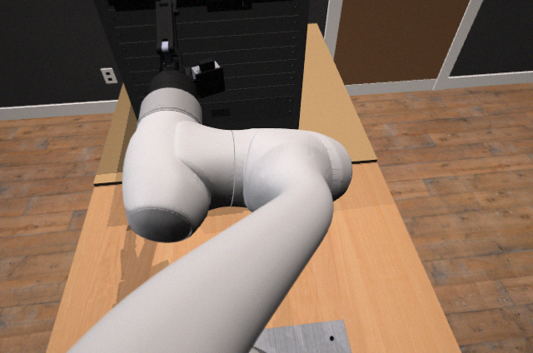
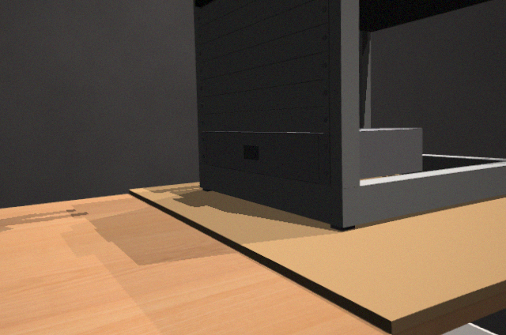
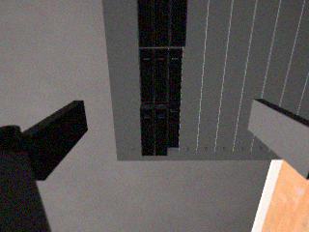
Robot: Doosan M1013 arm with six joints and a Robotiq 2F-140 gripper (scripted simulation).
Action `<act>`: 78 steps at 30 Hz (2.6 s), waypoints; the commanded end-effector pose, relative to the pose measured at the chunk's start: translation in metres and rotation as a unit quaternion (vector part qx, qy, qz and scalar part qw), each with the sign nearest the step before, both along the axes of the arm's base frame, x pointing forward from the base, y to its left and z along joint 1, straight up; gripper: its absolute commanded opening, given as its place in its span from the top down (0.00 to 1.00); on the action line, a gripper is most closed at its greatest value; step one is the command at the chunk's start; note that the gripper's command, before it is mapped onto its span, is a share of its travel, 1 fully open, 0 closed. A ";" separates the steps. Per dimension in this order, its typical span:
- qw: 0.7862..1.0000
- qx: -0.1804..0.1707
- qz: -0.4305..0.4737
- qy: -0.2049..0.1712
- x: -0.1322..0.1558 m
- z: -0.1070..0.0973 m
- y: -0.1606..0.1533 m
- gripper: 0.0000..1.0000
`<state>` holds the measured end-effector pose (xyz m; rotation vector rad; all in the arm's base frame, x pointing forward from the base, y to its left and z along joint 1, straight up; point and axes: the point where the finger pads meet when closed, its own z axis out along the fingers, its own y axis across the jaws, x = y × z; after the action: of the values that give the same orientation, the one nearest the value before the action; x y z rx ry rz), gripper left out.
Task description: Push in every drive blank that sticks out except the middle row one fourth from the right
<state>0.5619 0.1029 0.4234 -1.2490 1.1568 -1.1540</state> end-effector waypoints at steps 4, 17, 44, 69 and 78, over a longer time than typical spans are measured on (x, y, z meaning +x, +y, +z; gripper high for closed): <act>1.000 0.000 0.000 0.000 0.000 0.001 0.000 0.00; 1.000 0.000 0.000 0.000 0.000 0.001 0.000 0.00; 1.000 0.000 0.000 -0.001 -0.088 -0.007 0.008 0.00; 1.000 0.000 0.005 -0.002 -0.139 -0.012 0.012 0.00; 1.000 -0.007 0.005 -0.003 -0.138 -0.012 0.012 0.00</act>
<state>0.4233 0.1145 0.4106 -1.2588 1.1417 -1.1556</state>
